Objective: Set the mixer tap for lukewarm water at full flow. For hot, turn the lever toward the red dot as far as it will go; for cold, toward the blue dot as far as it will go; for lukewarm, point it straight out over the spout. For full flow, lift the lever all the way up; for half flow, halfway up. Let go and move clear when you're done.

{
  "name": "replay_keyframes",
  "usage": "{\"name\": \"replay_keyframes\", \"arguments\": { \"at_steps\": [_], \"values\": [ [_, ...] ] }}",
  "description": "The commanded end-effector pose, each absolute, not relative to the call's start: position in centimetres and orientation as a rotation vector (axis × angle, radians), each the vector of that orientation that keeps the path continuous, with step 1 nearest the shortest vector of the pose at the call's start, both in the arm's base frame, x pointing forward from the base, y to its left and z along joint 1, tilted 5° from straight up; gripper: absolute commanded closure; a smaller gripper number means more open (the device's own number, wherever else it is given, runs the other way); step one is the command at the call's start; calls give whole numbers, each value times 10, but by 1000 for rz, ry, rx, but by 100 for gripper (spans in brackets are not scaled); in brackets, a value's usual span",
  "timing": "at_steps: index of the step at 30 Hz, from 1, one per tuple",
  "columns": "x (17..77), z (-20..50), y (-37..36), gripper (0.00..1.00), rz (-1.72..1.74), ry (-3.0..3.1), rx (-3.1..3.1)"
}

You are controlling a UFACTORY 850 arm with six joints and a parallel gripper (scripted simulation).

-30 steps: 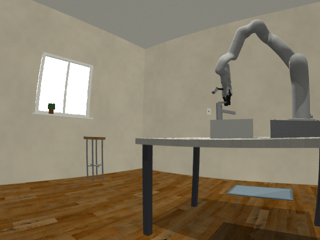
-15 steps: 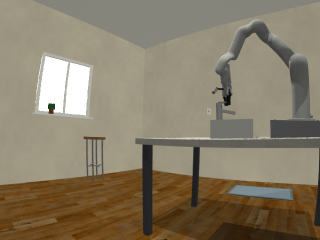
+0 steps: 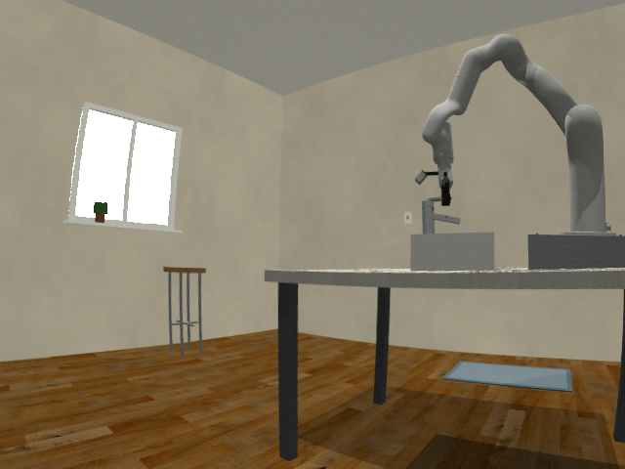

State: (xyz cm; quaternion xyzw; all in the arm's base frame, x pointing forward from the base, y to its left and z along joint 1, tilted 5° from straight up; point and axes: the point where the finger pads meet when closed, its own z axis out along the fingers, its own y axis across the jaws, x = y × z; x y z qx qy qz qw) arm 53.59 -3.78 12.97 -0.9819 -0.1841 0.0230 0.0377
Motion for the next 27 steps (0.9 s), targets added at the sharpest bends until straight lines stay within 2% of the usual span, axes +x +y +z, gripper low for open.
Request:
{"name": "replay_keyframes", "arguments": {
  "at_steps": [1,21,22,27],
  "values": [
    [535,131,-33,100,79,-463,-3046],
    [534,131,-27,100,83,-336,-3065],
    [534,131,-27,28,83,-336,-3065],
    [534,131,-27,28,83,-336,-3065]
  ]
}}
